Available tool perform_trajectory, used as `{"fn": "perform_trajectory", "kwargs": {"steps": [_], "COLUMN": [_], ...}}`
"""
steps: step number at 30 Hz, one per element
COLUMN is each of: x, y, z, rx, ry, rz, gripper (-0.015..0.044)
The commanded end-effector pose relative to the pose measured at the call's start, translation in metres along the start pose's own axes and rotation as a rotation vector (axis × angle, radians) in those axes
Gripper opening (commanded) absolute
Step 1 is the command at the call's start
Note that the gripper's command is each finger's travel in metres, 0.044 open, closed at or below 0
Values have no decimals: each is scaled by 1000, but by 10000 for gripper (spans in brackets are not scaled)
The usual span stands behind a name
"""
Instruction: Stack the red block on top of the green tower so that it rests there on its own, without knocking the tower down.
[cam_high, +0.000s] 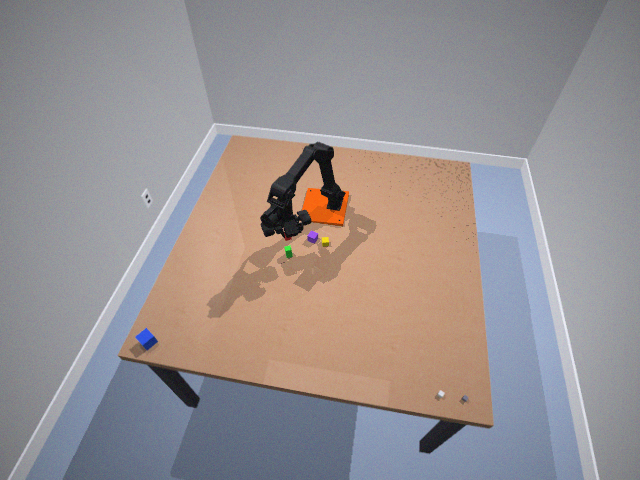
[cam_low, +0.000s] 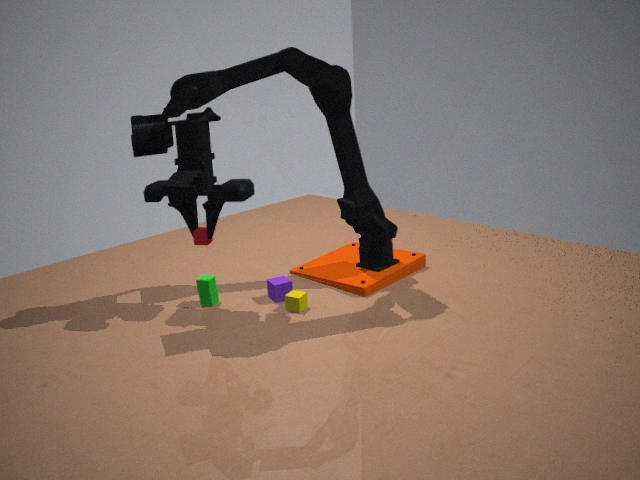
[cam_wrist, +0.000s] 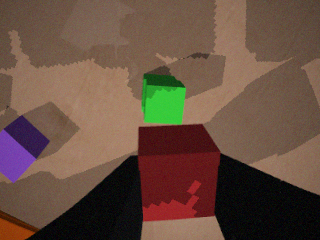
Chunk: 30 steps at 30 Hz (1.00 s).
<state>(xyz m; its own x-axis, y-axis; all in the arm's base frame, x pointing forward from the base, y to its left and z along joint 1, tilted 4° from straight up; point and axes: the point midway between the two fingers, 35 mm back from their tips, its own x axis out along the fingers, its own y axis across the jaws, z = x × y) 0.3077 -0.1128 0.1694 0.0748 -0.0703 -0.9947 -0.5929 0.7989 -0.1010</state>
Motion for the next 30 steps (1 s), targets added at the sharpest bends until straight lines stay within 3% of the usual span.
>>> {"fn": "perform_trajectory", "kwargs": {"steps": [1,22,30], "x": [7,65,65], "y": [-2,-3,-3], "z": [-1,0,0], "rx": [-8,-8,-8], "ry": [-7,-7,-7], "rz": [0,0,0], "gripper": [0,0,0]}}
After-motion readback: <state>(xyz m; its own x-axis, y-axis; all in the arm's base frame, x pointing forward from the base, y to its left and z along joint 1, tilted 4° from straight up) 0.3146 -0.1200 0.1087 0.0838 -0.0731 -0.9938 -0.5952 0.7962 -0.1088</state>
